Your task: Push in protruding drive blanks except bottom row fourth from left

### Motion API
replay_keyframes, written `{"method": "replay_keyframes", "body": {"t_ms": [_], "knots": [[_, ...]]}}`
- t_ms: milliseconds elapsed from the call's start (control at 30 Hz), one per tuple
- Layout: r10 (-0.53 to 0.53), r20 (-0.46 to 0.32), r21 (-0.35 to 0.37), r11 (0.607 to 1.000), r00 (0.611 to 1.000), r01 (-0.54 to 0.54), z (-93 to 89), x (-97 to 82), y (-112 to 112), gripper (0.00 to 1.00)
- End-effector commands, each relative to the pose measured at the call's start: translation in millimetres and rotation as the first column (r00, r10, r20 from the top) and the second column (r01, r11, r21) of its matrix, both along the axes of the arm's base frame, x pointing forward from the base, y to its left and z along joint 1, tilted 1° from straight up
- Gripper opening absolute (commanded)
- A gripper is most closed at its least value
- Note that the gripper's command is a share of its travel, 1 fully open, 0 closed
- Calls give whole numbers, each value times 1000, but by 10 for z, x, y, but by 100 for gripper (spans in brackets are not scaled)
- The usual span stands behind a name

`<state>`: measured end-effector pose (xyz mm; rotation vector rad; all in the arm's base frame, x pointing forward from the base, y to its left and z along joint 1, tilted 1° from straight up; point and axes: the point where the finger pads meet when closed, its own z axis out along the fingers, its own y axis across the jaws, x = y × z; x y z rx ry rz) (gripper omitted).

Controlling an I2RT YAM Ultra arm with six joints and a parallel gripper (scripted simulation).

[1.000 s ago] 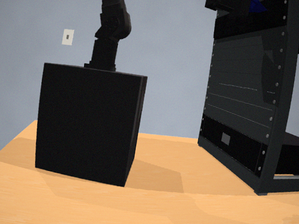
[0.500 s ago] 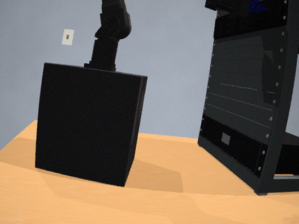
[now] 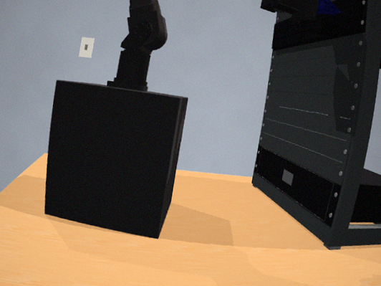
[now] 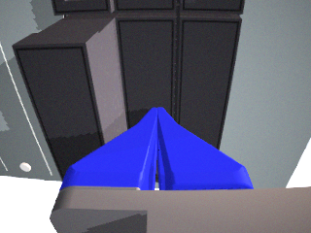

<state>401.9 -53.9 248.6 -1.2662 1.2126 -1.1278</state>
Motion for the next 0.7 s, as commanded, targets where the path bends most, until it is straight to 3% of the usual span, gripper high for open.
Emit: {"method": "replay_keyframes", "body": {"t_ms": [0, 33, 100, 400, 500, 533, 600, 667], "knots": [[2, 123, -26, 1000, 992, 1, 473, -63, -26, 0], [1, 93, -17, 1000, 996, 0, 325, -129, -21, 0], [0, 58, -5, 1000, 998, 0, 205, -238, -23, 0], [0, 58, -3, 1000, 998, 0, 187, -743, -46, 0], [0, 58, -3, 1000, 998, 0, 186, -788, -48, 0], [2, 96, -22, 1000, 995, 1, 386, -817, -56, 0], [0, 59, -2, 1000, 998, 0, 182, -898, -53, 0], [0, 59, -2, 1000, 998, 0, 180, -947, -56, 0]]}}
